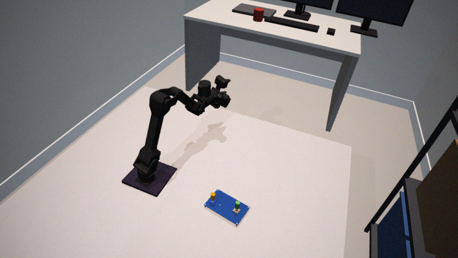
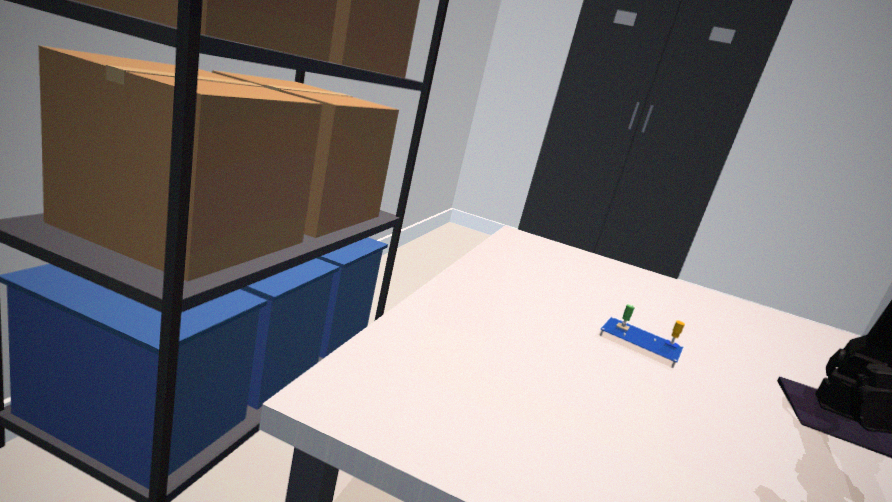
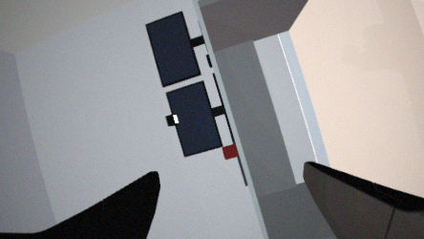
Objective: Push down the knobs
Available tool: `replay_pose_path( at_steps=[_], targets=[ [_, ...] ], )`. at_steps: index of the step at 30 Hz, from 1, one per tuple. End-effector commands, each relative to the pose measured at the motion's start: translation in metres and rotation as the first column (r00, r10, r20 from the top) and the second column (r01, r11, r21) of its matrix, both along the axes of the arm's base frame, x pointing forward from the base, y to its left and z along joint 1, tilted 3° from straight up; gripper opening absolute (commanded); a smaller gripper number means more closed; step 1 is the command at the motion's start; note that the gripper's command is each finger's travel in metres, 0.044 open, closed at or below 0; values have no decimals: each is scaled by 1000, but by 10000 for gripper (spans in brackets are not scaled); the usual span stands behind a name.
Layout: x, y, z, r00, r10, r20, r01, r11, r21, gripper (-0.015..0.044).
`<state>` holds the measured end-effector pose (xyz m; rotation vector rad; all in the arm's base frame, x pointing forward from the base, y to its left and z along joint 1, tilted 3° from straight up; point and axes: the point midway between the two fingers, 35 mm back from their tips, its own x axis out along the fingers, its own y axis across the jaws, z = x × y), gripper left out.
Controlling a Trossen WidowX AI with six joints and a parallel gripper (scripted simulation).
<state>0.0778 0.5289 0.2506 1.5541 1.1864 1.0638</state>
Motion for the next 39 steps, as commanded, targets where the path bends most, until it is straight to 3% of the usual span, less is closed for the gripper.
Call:
replay_pose_path(
  at_steps=[1,15,27,33,39],
  targets=[
    [1,-1,0,1000,-3,3,3,1000,-2,374],
    [108,-32,-25,955,-154,252,222,937,-268,6],
    [196,-90,-55,886,-133,445,378,763,-524,0],
    [216,-113,-62,870,-98,483,406,700,-588,0],
    [253,-161,-78,860,-32,510,440,555,-706,0]
  ],
)
